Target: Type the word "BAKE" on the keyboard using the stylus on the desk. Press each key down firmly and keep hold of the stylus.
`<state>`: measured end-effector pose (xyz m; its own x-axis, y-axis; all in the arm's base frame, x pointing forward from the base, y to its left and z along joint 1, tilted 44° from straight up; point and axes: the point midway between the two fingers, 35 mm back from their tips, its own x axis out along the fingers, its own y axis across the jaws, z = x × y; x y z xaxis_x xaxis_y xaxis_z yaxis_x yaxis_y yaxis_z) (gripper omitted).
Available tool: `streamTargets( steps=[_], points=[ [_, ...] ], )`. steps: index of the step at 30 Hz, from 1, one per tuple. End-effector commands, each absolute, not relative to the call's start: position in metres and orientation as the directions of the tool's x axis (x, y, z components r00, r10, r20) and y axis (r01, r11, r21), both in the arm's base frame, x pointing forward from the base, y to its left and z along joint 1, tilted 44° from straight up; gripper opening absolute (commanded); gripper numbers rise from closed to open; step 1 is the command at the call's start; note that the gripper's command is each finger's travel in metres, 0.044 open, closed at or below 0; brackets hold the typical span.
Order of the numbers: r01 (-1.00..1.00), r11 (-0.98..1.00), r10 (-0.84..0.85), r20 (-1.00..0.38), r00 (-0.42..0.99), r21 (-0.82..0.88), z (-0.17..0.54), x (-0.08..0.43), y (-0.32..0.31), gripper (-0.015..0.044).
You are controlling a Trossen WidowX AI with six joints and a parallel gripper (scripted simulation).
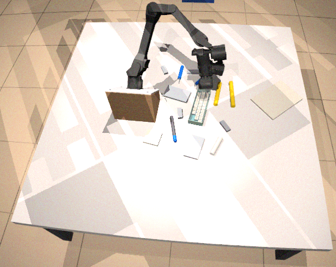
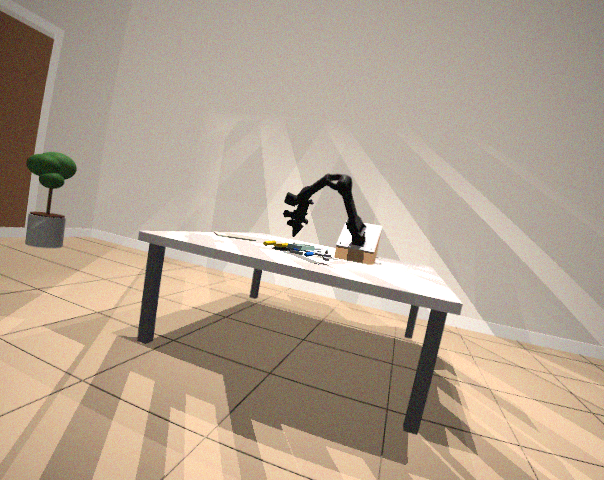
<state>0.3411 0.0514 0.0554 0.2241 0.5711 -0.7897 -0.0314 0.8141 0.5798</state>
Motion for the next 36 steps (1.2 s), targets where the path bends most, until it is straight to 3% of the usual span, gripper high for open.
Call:
streamTargets(
  steps=[1,15,21,36],
  points=[
    [0.133,0.710,0.693,-0.720,0.041,0.691,0.030,0.326,0.061,0.0000],
    [0.141,0.705,0.698,-0.715,0.034,0.695,0.029,0.325,0.061,0.0000],
    [0.142,0.708,0.696,-0.718,0.033,0.692,-0.016,0.316,0.016,0.0000],
    [0.142,0.710,0.693,-0.720,0.034,0.690,-0.035,0.313,-0.004,0.0000]
  ],
)
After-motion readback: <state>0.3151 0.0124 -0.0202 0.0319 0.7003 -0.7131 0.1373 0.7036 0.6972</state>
